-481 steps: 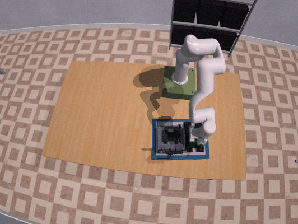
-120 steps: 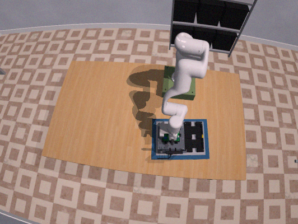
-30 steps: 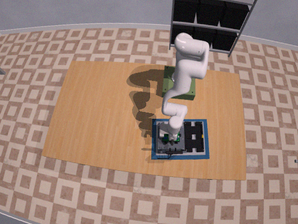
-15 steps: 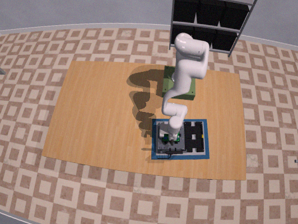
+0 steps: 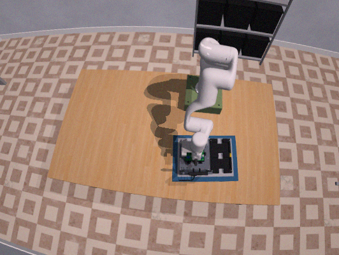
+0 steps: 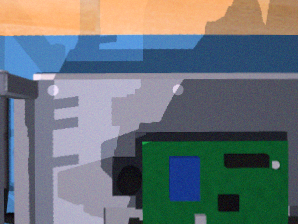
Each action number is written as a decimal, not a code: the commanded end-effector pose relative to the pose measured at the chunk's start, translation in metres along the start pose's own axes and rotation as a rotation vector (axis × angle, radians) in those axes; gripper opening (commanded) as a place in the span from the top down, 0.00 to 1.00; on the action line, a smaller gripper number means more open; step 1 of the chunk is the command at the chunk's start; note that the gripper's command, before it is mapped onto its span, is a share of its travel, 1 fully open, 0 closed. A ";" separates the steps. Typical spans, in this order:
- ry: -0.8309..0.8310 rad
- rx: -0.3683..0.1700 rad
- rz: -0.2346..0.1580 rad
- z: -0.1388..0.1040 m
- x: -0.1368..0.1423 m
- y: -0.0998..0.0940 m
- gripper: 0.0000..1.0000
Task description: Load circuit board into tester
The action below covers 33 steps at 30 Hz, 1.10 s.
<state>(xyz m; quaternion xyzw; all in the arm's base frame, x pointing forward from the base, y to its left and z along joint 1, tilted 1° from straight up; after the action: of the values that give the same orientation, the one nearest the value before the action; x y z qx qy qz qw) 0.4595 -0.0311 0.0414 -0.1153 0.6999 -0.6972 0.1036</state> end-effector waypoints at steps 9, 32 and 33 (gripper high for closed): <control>0.000 0.002 0.005 0.001 -0.002 -0.001 0.21; 0.000 0.002 0.005 0.001 -0.002 0.002 0.00; 0.000 0.002 0.005 0.001 -0.002 0.002 0.00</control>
<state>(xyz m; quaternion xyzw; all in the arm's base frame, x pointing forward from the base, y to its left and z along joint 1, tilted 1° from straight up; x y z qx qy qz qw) 0.4623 -0.0311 0.0400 -0.1125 0.6992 -0.6979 0.1067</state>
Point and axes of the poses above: the point where the finger pads meet when closed, its own y axis out along the fingers, its own x axis across the jaws, z = x × y, the point moved 5 cm from there along -y, back along the fingers, and after that the axes turned 12 degrees about -y, right-handed, at the moved point
